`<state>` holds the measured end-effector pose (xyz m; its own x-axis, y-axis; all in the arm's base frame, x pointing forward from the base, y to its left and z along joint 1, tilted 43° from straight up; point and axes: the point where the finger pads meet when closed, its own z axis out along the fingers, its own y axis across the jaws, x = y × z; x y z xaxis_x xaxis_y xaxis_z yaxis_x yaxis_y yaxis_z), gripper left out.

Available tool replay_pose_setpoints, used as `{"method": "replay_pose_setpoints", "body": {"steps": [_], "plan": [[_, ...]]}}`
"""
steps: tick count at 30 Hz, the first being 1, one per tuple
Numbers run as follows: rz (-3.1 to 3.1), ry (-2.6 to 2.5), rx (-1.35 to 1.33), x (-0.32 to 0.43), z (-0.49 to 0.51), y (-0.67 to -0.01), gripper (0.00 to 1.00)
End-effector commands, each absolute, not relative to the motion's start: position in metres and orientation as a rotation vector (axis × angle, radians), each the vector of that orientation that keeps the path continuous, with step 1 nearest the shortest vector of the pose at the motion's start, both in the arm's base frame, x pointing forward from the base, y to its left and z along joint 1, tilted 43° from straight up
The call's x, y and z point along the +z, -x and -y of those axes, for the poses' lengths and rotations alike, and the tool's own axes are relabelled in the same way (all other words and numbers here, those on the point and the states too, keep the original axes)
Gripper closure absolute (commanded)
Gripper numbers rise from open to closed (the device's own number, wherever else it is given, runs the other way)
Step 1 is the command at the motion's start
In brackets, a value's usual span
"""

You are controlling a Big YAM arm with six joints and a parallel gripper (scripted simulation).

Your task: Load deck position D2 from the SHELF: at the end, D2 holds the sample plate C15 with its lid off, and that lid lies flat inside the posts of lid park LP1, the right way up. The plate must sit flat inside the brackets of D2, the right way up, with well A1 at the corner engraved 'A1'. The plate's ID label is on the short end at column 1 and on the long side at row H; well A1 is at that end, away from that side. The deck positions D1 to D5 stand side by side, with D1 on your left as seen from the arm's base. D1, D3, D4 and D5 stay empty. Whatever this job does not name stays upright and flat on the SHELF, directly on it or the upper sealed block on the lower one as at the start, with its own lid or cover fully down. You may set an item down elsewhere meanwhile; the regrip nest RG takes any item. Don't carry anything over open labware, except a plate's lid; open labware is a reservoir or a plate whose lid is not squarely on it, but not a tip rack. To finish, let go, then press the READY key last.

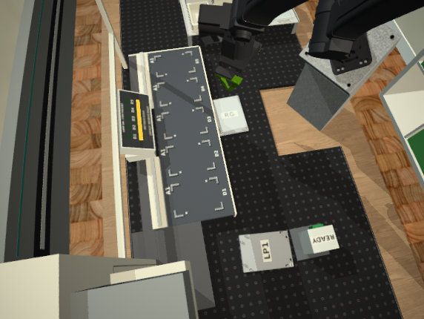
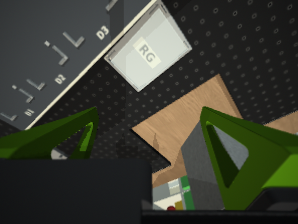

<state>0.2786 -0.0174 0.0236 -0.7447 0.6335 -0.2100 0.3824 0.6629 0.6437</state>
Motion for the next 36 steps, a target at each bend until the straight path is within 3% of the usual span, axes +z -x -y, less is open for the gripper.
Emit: {"method": "replay_pose_setpoints", "body": {"steps": [1,36], "plan": [[-2.407,-0.897,0.831,0.0287,0.023,-0.2811,0.0],[-2.157,-1.639,1.023,0.0275,0.0228,-0.2795,0.0]]}}
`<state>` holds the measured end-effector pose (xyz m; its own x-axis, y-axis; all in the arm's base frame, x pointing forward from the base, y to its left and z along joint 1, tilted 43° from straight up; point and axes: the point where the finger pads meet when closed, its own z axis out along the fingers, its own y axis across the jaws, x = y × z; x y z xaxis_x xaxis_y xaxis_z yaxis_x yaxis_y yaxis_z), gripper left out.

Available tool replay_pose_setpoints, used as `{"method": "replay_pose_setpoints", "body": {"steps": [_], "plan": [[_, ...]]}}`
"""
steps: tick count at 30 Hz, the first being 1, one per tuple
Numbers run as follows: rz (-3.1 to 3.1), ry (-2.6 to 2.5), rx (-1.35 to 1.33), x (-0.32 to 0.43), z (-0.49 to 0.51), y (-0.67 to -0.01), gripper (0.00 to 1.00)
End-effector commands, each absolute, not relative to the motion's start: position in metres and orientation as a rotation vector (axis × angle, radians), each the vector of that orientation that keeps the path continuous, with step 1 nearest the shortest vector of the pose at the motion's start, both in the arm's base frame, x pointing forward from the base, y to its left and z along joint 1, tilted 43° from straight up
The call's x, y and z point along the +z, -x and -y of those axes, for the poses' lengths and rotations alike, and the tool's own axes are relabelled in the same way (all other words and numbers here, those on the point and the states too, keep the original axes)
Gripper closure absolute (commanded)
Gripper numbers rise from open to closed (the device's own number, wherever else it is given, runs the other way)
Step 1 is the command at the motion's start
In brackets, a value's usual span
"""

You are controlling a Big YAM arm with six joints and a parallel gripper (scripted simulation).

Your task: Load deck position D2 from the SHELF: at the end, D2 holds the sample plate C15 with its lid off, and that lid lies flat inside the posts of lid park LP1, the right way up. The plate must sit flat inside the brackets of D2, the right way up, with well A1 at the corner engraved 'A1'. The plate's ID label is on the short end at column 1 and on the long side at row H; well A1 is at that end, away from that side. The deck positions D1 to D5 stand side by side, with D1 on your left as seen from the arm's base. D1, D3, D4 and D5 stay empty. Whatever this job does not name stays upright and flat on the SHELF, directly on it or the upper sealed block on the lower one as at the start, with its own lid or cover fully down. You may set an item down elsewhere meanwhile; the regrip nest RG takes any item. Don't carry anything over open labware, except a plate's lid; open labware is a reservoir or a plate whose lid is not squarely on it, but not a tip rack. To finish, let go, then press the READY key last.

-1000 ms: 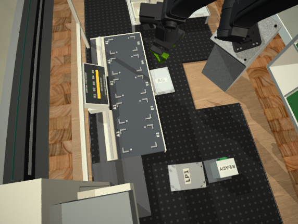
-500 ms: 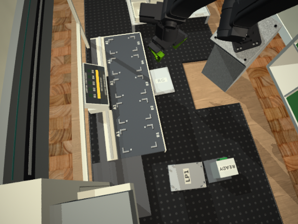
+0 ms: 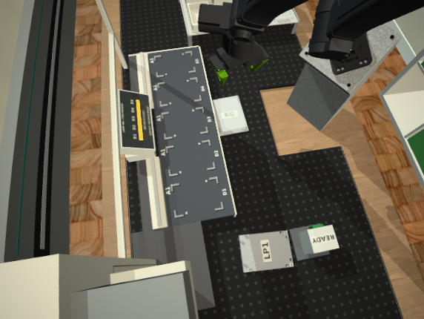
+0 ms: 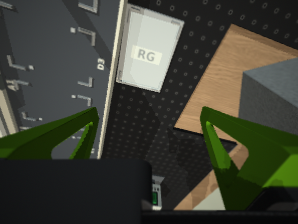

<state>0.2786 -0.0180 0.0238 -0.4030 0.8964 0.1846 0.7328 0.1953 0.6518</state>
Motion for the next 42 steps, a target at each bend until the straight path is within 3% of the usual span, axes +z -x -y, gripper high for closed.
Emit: {"method": "replay_pose_setpoints", "body": {"steps": [1,11,42], "plan": [[-2.144,-1.664,1.028,0.028,0.023,-0.28,0.0],[-2.02,-1.892,1.076,0.027,0.023,-0.279,0.0],[-2.033,-1.876,1.077,0.037,0.023,-0.293,0.0]]}}
